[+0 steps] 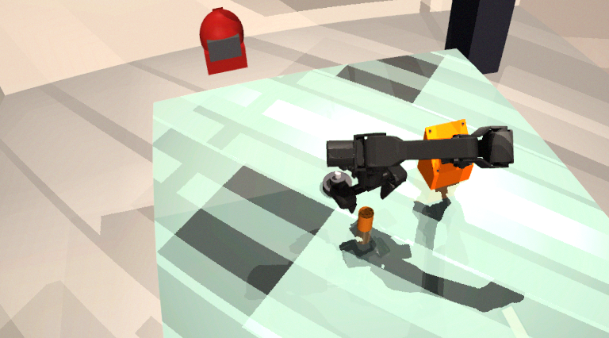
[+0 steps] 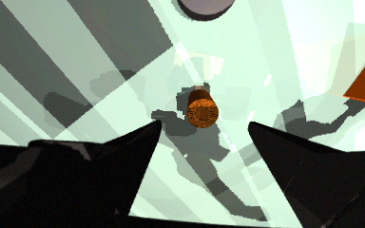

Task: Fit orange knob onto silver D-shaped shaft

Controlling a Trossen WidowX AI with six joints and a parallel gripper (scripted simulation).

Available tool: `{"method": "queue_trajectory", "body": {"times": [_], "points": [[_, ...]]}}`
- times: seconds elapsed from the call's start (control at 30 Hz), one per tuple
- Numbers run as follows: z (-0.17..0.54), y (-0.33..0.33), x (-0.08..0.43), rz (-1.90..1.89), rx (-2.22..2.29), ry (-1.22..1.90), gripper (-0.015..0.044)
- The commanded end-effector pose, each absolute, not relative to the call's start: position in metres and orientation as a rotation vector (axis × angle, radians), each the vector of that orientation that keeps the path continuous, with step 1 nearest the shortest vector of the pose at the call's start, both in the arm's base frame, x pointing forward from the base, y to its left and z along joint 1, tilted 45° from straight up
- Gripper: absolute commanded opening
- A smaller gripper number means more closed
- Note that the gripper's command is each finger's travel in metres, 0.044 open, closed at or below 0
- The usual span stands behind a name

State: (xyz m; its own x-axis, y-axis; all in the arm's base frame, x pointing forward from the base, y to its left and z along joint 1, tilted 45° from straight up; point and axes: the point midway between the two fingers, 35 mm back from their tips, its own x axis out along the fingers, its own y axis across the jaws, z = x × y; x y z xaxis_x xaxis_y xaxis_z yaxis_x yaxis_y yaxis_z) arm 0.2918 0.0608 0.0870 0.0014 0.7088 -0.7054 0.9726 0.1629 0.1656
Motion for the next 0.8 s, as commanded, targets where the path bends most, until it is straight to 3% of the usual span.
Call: {"method": "queue_trajectory", "body": {"times": [0.0,0.77], "points": [[0.08,0.069,0.29,-0.496,1.596,1.772,0.044],[0.056,0.092,0.292,-0.498,1.595,1.77,0.044]]}}
